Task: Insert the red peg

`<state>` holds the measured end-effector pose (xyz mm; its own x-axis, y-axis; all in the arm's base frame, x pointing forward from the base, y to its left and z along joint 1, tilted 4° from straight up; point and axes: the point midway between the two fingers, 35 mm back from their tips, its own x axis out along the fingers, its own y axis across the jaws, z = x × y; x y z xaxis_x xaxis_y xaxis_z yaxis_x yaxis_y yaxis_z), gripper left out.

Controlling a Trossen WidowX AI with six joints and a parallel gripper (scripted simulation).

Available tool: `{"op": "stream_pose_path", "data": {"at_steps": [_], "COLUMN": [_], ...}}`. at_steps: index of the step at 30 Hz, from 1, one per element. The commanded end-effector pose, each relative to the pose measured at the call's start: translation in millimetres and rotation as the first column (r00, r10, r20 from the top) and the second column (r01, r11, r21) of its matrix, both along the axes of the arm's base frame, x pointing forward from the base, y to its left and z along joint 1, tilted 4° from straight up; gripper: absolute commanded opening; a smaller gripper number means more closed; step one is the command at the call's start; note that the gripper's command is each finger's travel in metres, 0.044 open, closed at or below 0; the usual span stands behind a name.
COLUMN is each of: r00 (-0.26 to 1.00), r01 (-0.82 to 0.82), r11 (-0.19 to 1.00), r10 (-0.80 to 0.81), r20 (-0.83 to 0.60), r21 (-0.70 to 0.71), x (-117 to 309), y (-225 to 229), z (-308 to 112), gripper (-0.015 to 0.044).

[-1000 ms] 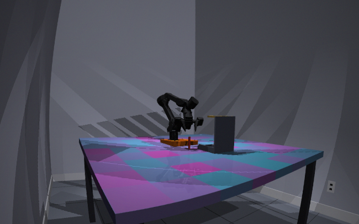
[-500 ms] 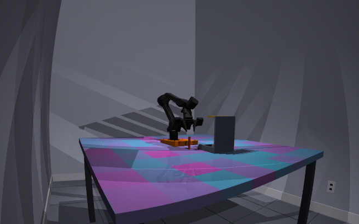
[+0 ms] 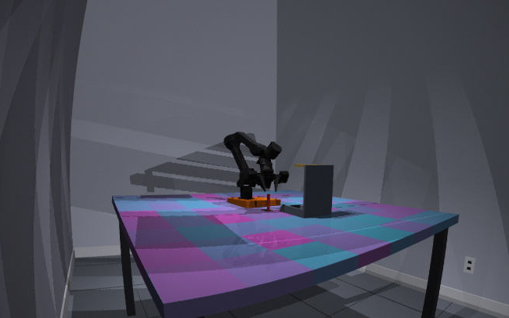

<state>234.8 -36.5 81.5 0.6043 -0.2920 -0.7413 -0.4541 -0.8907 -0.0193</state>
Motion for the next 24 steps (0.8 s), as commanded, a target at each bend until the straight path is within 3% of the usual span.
{"op": "stream_pose_path", "data": {"at_steps": [1,24], "r00": [1.000,1.000], "r01": [-0.002,-0.002], "r11": [1.000,1.000], "r10": [0.002,0.002], "r20": [-0.013,-0.014], "r21": [-0.001,-0.001], "x": [-1.4,-6.7], "y": [0.5,2.5], "z": [-10.6,-47.4], "gripper": [0.0220,0.0220]}}
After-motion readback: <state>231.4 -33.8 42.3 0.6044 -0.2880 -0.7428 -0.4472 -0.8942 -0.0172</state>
